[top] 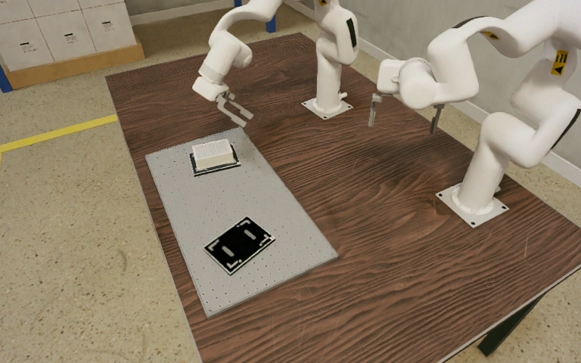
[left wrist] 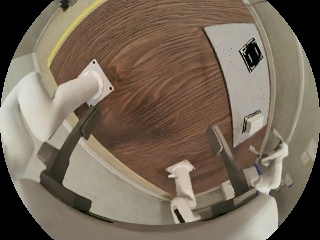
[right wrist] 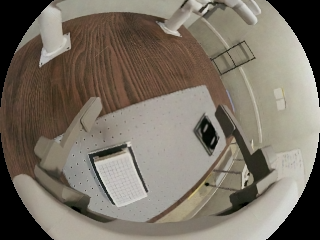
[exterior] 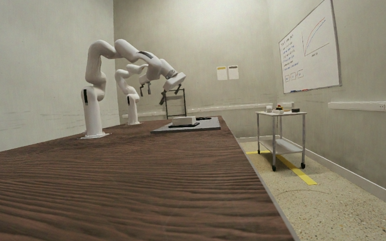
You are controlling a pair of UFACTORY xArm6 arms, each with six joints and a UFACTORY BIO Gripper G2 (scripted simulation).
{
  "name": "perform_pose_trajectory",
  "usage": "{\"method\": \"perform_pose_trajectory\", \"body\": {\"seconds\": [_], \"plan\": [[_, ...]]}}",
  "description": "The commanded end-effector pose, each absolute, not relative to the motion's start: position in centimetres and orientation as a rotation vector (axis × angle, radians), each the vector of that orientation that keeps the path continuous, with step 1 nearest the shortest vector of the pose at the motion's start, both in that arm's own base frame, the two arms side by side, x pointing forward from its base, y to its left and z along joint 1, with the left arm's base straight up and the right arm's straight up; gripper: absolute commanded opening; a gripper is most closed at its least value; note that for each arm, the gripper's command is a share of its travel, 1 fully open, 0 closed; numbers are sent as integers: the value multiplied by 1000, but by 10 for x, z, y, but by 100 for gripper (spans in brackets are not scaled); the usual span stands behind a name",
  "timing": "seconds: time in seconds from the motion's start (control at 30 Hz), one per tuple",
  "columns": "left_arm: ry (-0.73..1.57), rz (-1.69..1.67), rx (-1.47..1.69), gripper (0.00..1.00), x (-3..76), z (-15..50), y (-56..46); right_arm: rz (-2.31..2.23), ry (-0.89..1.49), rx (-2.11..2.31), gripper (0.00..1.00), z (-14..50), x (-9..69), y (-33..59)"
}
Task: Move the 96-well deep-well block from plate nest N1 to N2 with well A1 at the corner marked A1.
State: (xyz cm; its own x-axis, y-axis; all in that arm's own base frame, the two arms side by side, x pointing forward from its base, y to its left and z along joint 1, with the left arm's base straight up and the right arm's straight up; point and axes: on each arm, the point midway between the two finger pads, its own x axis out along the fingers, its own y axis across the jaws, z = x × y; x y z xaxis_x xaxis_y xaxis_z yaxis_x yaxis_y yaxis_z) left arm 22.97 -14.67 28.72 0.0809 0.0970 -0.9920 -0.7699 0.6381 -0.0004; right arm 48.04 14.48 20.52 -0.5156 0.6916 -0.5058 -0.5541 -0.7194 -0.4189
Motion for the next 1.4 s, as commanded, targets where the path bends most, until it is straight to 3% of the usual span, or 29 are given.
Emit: {"method": "perform_pose_trajectory", "body": {"seconds": [0.0,1.37], "plan": [[1386,701,-647,100,215,292,-154,2226,-267,-869,100,207,481,145],[1463,679,-680,100,191,300,-162,2226,-267,-869,100,207,481,145]]}}
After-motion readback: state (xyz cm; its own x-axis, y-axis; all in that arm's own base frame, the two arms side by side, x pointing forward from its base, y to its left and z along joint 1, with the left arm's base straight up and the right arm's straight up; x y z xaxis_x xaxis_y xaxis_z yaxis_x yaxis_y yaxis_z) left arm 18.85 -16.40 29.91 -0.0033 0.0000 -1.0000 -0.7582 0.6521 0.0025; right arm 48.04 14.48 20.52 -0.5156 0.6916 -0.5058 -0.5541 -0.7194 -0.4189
